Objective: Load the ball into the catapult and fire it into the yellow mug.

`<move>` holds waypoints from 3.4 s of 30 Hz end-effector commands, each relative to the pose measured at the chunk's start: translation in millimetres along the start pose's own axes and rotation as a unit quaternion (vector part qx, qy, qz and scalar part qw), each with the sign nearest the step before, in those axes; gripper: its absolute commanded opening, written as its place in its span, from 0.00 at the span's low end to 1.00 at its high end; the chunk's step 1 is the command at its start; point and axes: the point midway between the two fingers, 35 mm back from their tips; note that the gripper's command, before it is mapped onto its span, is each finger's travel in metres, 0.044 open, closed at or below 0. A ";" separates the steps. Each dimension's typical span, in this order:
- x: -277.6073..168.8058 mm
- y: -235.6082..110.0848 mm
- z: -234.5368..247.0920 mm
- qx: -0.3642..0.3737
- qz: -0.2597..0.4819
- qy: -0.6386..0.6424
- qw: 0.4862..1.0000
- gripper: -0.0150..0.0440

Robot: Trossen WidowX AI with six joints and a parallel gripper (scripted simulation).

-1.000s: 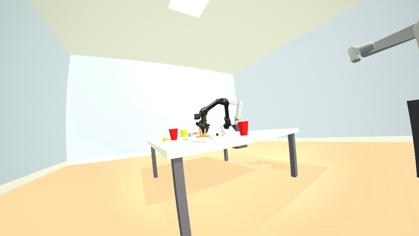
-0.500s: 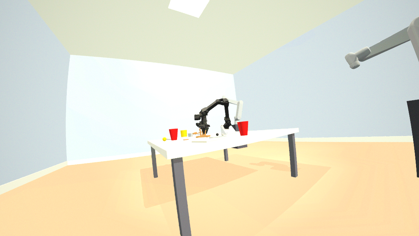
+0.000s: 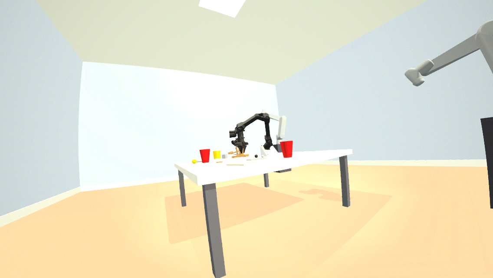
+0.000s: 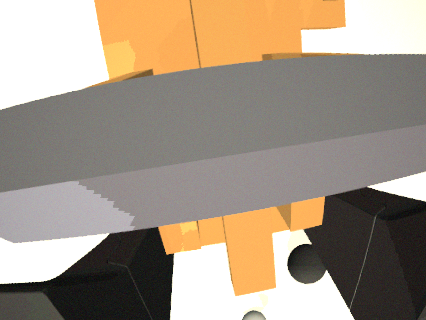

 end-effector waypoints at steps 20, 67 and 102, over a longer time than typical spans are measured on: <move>88.6 -47.6 -131.1 -0.021 -0.036 -0.252 0.967 0.25; 121.8 3.8 -302.1 -0.009 -0.017 -0.497 0.867 0.25; 123.3 -43.2 -303.1 -0.012 -0.014 -0.499 0.866 1.00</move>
Point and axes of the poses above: the point midway between the two fingers, 35 mm back from their tips, its own y axis out along the fingers, its own z axis across the jaws, x = y × z, and after that the axes turned 3 degrees about -y, right-handed
